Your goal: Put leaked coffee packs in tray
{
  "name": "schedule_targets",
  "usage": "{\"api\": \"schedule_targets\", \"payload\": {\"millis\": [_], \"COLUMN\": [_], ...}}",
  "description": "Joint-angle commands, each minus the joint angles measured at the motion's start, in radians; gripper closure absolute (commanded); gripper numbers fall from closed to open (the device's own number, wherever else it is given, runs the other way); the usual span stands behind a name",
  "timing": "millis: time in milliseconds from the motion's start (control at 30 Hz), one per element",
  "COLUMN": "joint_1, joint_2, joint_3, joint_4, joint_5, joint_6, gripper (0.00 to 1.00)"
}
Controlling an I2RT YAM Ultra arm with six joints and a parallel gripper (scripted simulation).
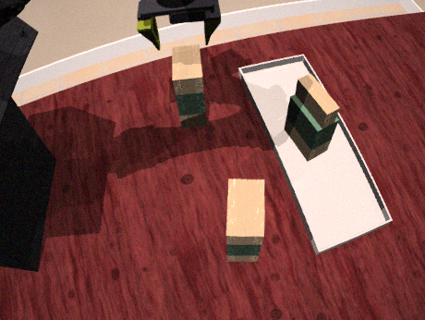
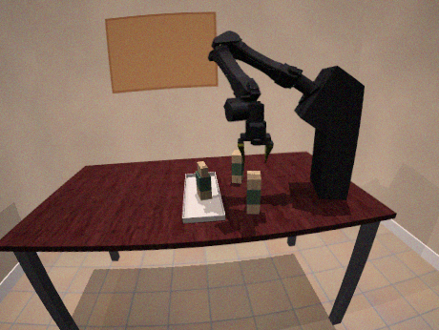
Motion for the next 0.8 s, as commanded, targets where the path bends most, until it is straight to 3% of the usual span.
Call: {"api": "schedule_targets", "payload": {"millis": [0, 300, 767], "joint_1": [-0.026, -0.065, -0.056], "joint_2": [0.047, 0.128, 0.106], "joint_3": [0.031, 0.056, 0.057], "joint_4": [0.064, 0.148, 0.150], "joint_5": [-0.029, -0.064, -0.066], "joint_6": [-0.034, -0.079, -0.081], "gripper": [0.24, 0.24, 0.24]}}
